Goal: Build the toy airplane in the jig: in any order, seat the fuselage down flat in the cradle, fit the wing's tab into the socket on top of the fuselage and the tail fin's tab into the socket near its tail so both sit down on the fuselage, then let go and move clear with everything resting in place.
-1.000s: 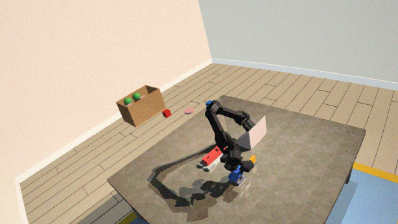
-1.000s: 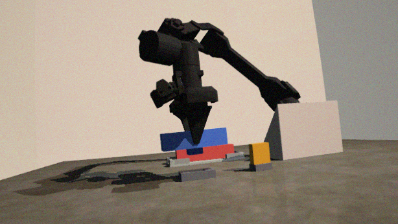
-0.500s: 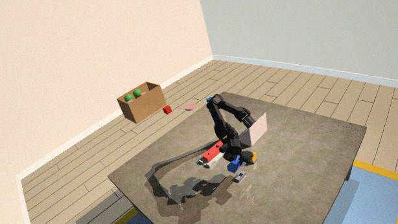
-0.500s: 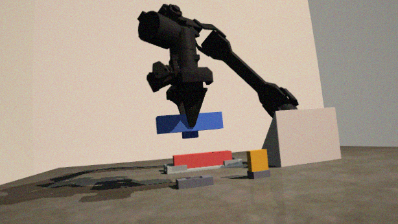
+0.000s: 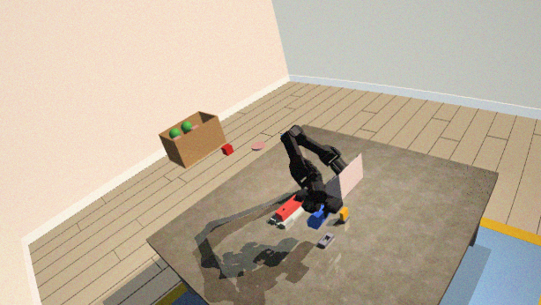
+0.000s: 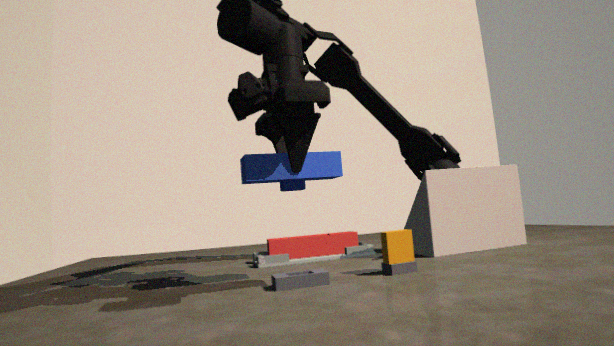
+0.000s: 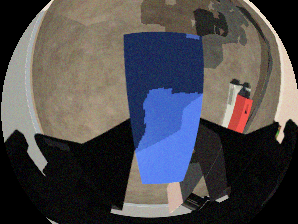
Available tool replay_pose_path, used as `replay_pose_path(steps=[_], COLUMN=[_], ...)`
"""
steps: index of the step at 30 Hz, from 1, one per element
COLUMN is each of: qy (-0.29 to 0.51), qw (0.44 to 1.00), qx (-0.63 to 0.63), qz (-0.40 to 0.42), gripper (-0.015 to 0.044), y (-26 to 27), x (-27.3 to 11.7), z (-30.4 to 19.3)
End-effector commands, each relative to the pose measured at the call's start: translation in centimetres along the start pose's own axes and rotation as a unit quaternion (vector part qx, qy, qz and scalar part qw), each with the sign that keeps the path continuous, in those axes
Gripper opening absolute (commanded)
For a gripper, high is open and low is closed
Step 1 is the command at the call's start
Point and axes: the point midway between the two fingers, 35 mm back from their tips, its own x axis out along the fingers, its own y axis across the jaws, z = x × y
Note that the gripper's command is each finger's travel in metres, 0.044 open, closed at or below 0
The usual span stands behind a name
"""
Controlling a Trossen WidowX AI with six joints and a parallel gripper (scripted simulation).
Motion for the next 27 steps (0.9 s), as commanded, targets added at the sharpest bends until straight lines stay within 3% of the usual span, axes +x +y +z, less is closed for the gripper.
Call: replay_pose_path(steps=[1,27], qy=[-0.002,-0.006], qw=[1.000,0.974], qx=[-0.019,-0.224], qz=[0.005,0.011], gripper=[0.0000,0.0000], y=[-1.3,-9.8], x=[-0.3,0.2], z=[0.2,-0.9])
